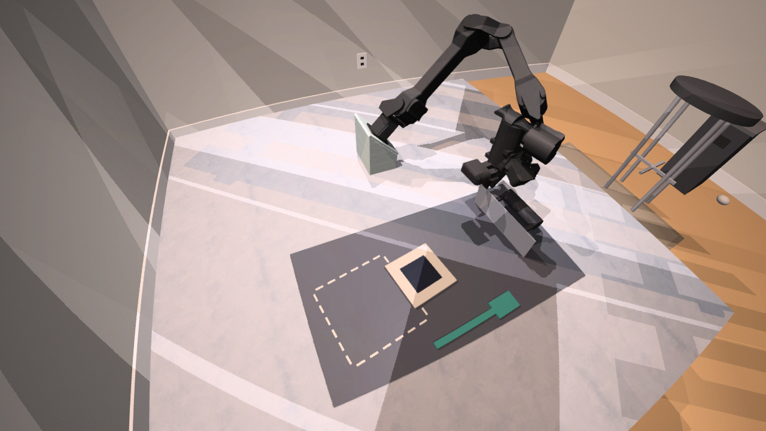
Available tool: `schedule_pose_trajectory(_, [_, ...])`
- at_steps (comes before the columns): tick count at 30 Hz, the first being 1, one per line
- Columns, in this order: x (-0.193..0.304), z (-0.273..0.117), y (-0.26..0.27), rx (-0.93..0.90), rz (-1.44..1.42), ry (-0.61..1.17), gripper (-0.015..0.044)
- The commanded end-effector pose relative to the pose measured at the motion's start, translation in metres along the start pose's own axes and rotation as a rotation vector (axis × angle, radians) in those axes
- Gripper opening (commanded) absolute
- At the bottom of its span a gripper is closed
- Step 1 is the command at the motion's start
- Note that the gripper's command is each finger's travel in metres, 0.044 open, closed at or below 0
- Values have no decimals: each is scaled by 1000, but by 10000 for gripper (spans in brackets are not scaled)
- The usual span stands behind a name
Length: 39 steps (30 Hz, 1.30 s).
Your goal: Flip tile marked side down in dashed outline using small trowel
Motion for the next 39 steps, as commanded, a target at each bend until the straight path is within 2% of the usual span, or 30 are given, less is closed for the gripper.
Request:
schedule_pose_trajectory(1, [3, 2, -12, -1, 8, 8, 100])
schedule_pose_trajectory(18, [13, 3, -56, 1, 9, 9, 100])
schedule_pose_trajectory(27, [11, 3, -48, 1, 6, 10, 100])
schedule_pose_trajectory(39, [-7, -15, 30, -1, 7, 7, 100])
Point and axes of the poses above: the point midway between the two fingers, 35 mm back from their tips, its own z axis out along the fingers, its own y axis across the jaws, x = y × z, the point moved 8 cm from there along -z, back along the fingers, and after that the axes turned 12 degrees about -z, right-handed, at the moved point
